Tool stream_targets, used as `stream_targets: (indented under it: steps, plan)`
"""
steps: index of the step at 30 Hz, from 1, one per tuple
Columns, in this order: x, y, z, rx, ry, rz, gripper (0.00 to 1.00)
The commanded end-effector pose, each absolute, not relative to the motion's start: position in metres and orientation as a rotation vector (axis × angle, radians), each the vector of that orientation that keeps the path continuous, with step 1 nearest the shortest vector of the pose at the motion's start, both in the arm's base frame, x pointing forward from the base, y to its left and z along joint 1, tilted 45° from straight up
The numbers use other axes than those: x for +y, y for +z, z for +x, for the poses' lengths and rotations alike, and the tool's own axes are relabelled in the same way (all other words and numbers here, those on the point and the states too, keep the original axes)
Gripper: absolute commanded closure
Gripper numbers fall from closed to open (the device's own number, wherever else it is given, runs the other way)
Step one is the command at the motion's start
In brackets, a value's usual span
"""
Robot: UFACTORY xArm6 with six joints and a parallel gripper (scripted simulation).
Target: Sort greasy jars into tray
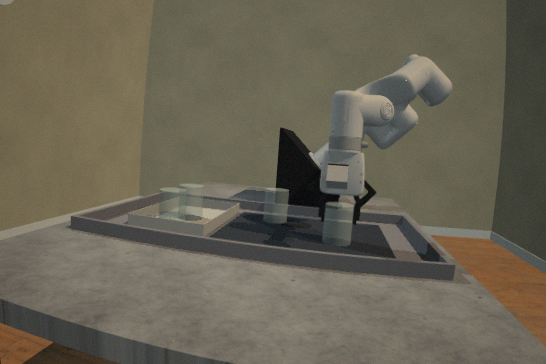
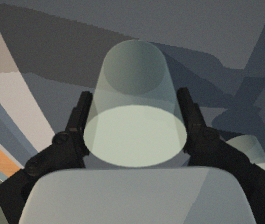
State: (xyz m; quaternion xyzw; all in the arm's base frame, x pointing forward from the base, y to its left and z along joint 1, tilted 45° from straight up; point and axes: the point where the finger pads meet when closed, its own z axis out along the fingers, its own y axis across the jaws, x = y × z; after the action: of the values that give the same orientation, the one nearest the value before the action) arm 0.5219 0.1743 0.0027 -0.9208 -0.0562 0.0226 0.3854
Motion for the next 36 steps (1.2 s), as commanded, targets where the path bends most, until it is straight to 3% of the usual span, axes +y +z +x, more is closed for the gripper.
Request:
stream_targets:
  steps: [1,36]
  plan:
    - [0.173,0.004,0.523,-0.142,0.053,-2.346,1.0]
    - [0.125,0.052,0.529,-0.142,0.053,-2.346,1.0]
